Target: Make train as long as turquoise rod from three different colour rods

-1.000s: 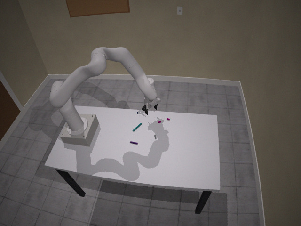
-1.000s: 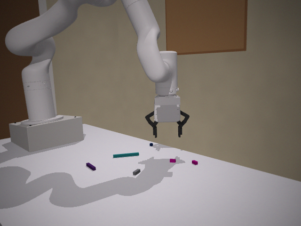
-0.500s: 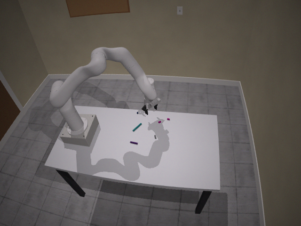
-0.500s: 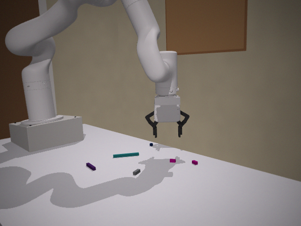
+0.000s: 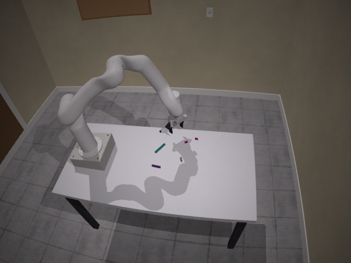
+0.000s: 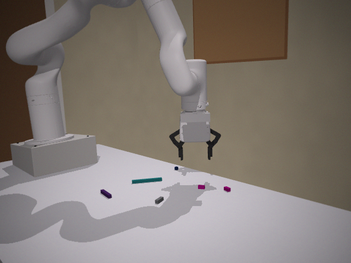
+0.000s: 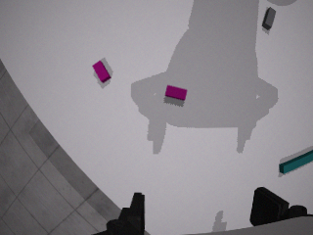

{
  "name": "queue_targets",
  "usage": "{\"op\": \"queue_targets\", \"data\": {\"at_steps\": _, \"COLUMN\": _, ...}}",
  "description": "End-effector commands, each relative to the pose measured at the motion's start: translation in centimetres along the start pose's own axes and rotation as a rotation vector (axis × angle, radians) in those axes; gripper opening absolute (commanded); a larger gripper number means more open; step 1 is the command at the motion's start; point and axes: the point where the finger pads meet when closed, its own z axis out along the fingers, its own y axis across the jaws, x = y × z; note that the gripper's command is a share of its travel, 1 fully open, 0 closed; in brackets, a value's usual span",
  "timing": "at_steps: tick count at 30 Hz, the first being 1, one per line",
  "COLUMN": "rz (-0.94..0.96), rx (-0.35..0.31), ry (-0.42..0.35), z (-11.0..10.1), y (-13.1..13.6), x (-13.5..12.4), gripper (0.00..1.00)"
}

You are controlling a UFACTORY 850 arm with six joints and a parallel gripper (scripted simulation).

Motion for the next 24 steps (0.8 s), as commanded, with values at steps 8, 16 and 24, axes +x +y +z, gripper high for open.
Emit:
{"op": "queue_targets", "data": {"at_steps": 8, "rz": 0.000, "rx": 0.002, "ry": 0.001, "z": -0.1, "y": -0.1, "x": 0.0, "gripper": 1.00}}
{"op": "queue_targets", "data": {"at_steps": 16, "rz": 0.218, "rx": 0.002, "ry": 0.000, "z": -0.1, "y": -0.3, "x": 1.6, "gripper": 1.00}}
{"op": "queue_targets", "data": {"at_steps": 24, "rz": 0.458, "rx": 0.003, "ry": 0.000, "z": -0.1, "y": -0.4, "x": 3.3, "gripper": 1.00}}
